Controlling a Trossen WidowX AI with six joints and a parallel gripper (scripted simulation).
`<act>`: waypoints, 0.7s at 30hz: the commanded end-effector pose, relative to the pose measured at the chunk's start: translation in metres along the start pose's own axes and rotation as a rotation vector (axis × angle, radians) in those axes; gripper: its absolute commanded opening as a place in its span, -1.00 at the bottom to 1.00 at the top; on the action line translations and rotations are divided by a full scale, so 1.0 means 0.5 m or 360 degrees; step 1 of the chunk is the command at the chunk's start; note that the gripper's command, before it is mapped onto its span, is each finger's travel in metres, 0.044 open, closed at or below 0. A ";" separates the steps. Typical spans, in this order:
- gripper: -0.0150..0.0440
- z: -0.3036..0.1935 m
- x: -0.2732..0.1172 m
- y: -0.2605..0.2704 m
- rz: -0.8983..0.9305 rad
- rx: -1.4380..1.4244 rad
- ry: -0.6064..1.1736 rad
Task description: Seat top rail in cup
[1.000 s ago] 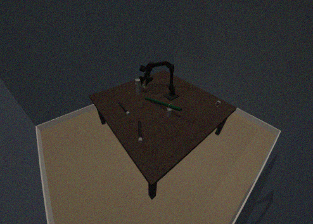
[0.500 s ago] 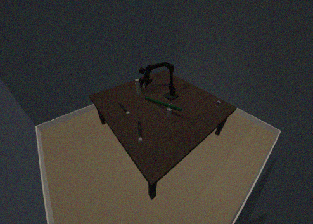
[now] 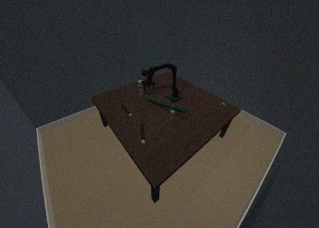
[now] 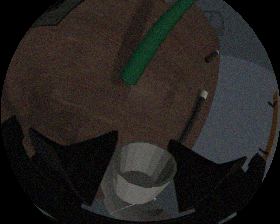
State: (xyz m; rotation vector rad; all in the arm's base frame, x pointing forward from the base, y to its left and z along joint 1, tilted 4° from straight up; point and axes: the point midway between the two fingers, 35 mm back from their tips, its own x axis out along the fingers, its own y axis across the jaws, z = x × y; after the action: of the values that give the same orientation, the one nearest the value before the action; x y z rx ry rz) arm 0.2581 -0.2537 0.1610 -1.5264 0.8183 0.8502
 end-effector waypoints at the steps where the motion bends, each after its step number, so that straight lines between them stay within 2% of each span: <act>1: 0.02 -0.001 0.001 0.001 0.0003 0.0007 0.0004; 3: -0.16 -0.001 0.001 0.001 0.0003 0.0007 0.0004; 6: -0.22 -0.001 0.001 0.001 0.0003 0.0007 0.0004; 9: -0.49 -0.001 0.003 -0.002 0.0003 0.0027 0.0015; 21: -0.49 -0.002 0.010 -0.015 0.0001 0.0137 0.0078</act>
State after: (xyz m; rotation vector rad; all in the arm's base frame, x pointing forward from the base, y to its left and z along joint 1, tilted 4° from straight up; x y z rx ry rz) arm 0.2642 -0.2535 0.1603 -1.4886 0.8646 0.7959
